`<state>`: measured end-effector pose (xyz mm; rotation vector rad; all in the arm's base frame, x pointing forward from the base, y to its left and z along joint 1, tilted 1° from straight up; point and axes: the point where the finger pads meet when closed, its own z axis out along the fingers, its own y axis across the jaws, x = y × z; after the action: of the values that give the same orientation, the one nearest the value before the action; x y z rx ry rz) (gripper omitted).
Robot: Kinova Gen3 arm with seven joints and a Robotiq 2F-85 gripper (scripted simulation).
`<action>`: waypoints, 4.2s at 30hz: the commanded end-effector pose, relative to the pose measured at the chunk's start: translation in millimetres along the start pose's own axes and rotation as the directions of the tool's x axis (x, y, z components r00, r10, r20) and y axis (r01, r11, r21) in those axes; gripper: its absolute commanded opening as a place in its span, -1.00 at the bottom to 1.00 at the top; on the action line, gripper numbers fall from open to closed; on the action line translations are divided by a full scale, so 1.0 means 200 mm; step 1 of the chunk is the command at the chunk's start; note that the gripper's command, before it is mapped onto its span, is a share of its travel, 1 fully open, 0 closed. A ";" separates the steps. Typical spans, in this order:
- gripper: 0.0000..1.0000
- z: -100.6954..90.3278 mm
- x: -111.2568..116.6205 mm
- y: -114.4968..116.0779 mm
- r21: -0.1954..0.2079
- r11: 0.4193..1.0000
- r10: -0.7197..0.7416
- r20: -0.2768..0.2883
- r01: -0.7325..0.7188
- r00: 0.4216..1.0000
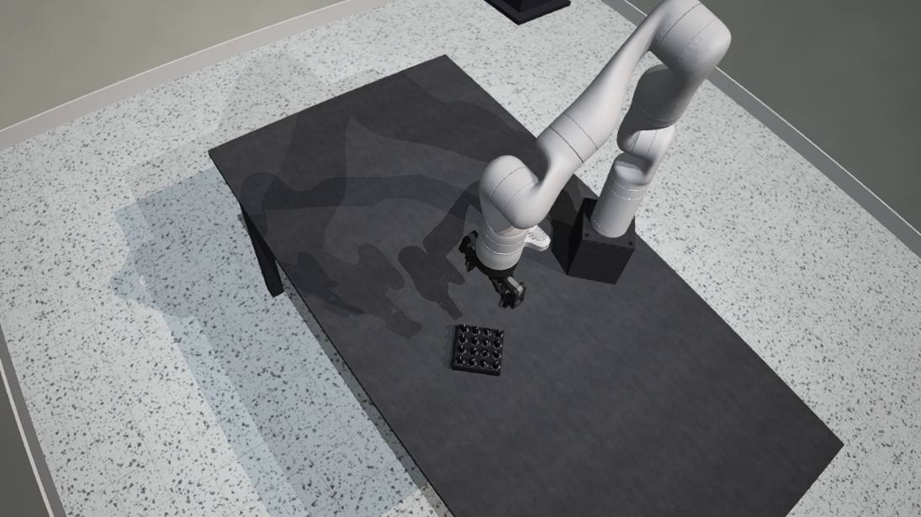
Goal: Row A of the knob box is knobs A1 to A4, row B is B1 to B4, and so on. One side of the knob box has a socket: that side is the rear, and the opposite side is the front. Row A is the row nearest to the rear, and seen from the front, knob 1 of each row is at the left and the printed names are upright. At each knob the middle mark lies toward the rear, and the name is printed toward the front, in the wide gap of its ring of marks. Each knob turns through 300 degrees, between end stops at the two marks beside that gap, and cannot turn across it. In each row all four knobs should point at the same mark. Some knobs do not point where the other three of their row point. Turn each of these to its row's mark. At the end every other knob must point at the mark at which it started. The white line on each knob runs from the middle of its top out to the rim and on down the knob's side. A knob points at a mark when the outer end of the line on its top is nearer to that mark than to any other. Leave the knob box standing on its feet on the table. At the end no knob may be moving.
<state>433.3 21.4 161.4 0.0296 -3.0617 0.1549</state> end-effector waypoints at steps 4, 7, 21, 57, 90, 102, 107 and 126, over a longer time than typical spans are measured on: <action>1.00 -0.02 -0.01 -0.03 -0.007 1.000 0.013 0.011 -0.013 1.000; 1.00 -0.07 -0.03 -0.05 -0.035 0.999 0.016 0.027 -0.015 1.000; 1.00 -0.12 -0.04 -0.08 -0.062 0.998 0.019 0.045 -0.016 0.999; 1.00 -0.04 -0.08 -0.01 -0.171 0.961 0.226 0.034 -0.217 0.973; 1.00 0.13 -0.09 0.09 -0.219 0.870 0.445 -0.033 -0.441 0.895; 1.00 0.19 -0.09 0.13 -0.228 0.820 0.526 -0.063 -0.526 0.848; 1.00 0.22 -0.09 0.14 -0.231 0.791 0.565 -0.078 -0.566 0.822; 1.00 0.31 -0.08 0.18 -0.231 0.697 0.671 -0.121 -0.678 0.731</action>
<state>446.2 51.7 99.5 -1.1016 -2.8730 -0.2218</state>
